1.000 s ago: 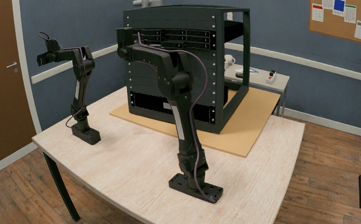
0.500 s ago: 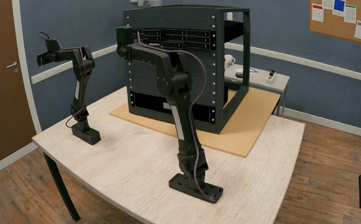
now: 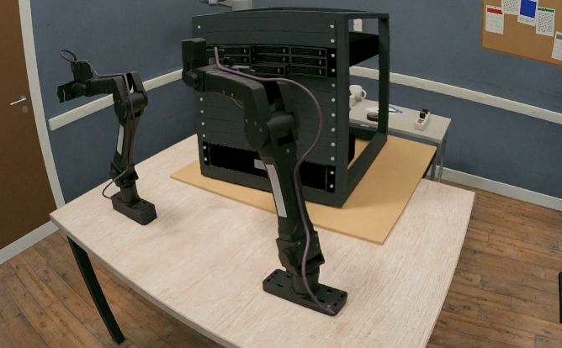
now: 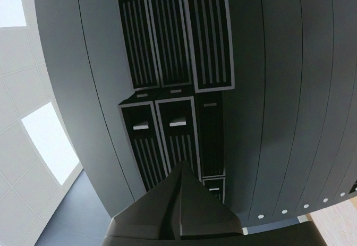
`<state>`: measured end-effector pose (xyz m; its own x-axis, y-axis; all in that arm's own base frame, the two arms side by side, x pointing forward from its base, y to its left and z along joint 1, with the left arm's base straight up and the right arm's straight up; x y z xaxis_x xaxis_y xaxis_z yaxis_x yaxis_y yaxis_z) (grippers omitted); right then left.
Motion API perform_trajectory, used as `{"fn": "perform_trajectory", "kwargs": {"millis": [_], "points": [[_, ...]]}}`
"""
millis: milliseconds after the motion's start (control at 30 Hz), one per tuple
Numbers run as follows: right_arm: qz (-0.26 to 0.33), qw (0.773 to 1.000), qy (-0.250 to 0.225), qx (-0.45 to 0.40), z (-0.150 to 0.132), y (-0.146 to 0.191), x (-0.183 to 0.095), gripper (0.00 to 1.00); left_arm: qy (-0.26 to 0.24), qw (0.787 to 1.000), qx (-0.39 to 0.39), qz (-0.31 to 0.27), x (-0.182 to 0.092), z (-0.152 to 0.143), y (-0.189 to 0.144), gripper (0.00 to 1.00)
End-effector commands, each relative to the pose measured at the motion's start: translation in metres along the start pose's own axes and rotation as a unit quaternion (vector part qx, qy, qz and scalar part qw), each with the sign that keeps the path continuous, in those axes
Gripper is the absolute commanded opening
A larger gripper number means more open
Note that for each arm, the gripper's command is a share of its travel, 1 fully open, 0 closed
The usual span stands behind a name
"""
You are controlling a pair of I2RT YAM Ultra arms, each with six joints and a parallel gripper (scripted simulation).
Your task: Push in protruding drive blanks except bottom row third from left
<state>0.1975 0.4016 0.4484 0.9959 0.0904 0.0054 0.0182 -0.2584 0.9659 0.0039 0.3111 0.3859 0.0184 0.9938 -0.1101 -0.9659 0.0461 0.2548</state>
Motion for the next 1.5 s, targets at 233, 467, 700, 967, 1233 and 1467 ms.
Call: {"fn": "perform_trajectory", "kwargs": {"millis": [233,467,700,967,1233,1467], "points": [[0.004,1.0,0.0,0.005,0.007,0.015,0.01,0.0,-0.052,0.998,-0.008,0.019,-0.006,0.028,0.01,1.0],[0.005,1.0,0.004,0.01,0.008,0.02,0.007,0.0,-0.052,0.998,-0.008,0.019,-0.006,0.028,0.01,1.0],[0.0,1.0,-0.001,-0.006,0.002,0.004,0.02,0.0,-0.052,0.998,-0.008,0.019,-0.006,0.028,0.01,1.0],[0.006,1.0,0.004,0.01,0.008,0.021,0.017,0.0,-0.052,0.998,-0.008,0.019,-0.006,0.028,0.01,1.0],[0.0,1.0,-0.001,-0.006,0.003,0.004,0.028,0.0,-0.052,0.998,-0.008,0.019,-0.006,0.028,0.01,1.0],[0.006,1.0,0.003,0.009,0.008,0.02,0.028,0.0,-0.052,0.998,-0.008,0.019,-0.006,0.028,0.01,1.0]]}}
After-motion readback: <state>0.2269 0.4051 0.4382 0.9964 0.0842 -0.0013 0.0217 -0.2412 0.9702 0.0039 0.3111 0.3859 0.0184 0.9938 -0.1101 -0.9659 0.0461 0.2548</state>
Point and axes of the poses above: on each arm, the point where the finger pads meet when closed, its own x axis out along the fingers, its own y axis across the jaws, z = x × y, the point moved 9 cm from there along -x, back along the fingers, and after that the axes turned 14 degrees about x, right-handed, at the moved point
